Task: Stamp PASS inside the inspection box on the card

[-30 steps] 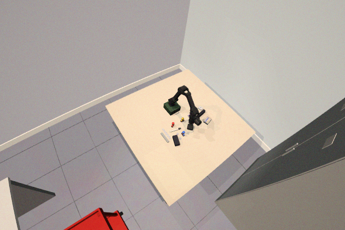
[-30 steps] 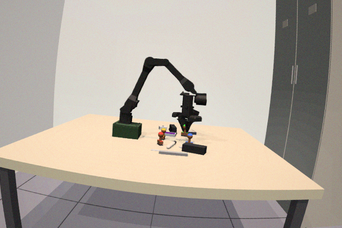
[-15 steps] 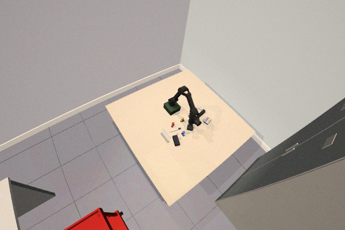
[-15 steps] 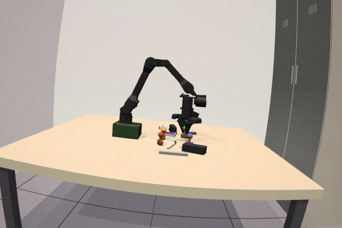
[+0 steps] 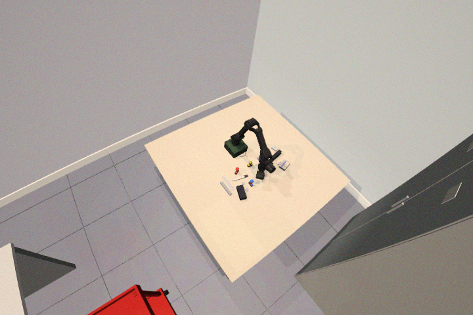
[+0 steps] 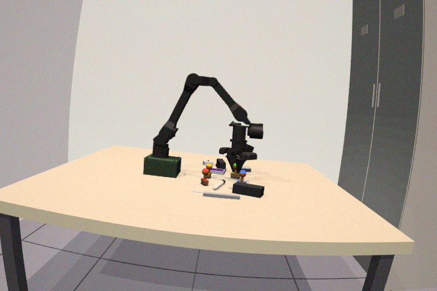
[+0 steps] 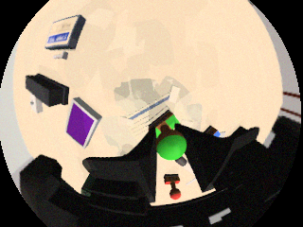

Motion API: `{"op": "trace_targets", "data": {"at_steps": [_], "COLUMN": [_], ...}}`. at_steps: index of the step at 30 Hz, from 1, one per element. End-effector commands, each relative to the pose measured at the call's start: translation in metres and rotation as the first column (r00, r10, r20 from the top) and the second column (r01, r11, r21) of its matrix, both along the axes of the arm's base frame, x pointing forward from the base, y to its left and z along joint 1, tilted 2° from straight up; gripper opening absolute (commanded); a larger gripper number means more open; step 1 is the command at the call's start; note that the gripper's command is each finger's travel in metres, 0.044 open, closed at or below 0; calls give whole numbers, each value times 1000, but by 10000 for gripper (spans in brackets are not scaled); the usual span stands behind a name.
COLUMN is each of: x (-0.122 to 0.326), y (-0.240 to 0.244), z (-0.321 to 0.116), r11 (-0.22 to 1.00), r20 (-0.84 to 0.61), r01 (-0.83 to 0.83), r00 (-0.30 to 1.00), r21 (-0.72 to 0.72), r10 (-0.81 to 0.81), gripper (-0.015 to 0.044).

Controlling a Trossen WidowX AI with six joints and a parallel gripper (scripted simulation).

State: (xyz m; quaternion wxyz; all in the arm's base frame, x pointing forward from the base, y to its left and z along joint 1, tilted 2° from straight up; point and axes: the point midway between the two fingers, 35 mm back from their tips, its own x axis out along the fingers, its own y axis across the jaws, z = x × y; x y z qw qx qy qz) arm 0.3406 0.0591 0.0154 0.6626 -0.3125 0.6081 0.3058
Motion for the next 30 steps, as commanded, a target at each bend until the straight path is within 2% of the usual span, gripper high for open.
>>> {"op": "trace_targets", "data": {"at_steps": [1,30], "x": [-2,-1], "y": [0,0], "z": [-5,-9], "r11": [1000,1000], "r20": [-4,-4], "r01": [-4,-4], "r00": [1000,1000], "r21": [3,3], "r10": [4,4], "gripper": [0,0]}}
